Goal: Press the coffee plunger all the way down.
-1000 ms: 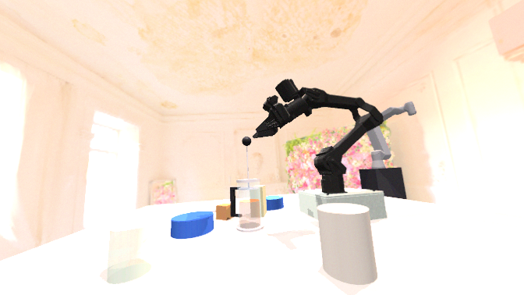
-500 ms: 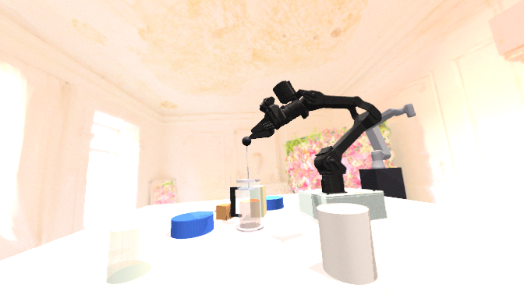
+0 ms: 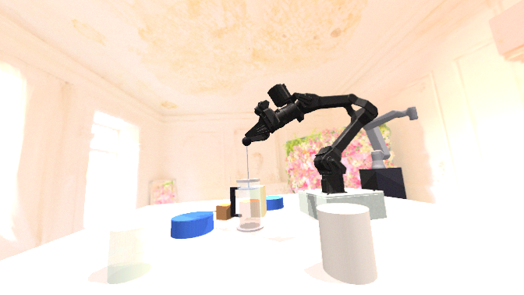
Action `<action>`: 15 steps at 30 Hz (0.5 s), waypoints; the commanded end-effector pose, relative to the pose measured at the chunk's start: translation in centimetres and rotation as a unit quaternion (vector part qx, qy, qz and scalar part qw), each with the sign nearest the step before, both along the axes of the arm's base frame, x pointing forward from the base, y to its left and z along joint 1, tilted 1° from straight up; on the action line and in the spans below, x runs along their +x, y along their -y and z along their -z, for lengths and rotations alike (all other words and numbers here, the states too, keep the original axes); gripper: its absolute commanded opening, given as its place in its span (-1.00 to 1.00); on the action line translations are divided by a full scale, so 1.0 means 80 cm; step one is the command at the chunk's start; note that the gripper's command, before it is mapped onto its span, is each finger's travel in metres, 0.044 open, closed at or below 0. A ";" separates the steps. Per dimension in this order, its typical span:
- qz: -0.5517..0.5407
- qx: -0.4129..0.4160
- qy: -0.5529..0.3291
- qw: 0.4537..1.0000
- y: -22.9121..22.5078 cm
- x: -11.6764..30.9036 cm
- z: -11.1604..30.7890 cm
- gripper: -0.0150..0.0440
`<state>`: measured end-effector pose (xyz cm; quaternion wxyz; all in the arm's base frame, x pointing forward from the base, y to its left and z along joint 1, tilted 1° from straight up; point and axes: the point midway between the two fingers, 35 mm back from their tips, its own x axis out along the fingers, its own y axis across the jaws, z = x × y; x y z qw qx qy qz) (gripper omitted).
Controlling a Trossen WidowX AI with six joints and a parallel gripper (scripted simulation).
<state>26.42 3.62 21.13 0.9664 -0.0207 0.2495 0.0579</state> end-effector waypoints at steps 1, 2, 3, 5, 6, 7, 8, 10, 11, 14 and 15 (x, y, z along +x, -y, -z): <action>-0.003 -0.001 -0.006 1.000 -0.001 0.001 0.007 0.73; -0.003 -0.001 -0.006 1.000 -0.001 0.001 0.007 0.64; -0.003 -0.001 -0.006 1.000 -0.001 0.001 0.007 0.56; -0.003 -0.001 -0.006 1.000 -0.001 0.001 0.007 0.38; -0.003 -0.001 -0.006 1.000 -0.001 0.001 0.007 0.29; -0.003 -0.001 -0.006 1.000 -0.001 0.001 0.007 0.20; -0.003 -0.001 -0.006 1.000 -0.001 0.001 0.007 0.11; -0.003 -0.001 -0.006 1.000 -0.001 0.001 0.007 -0.06; -0.003 -0.001 -0.006 1.000 -0.001 0.001 0.007 -0.06; -0.003 -0.001 -0.006 1.000 -0.001 0.001 0.007 -0.06; -0.003 -0.001 -0.006 1.000 -0.001 0.001 0.007 -0.06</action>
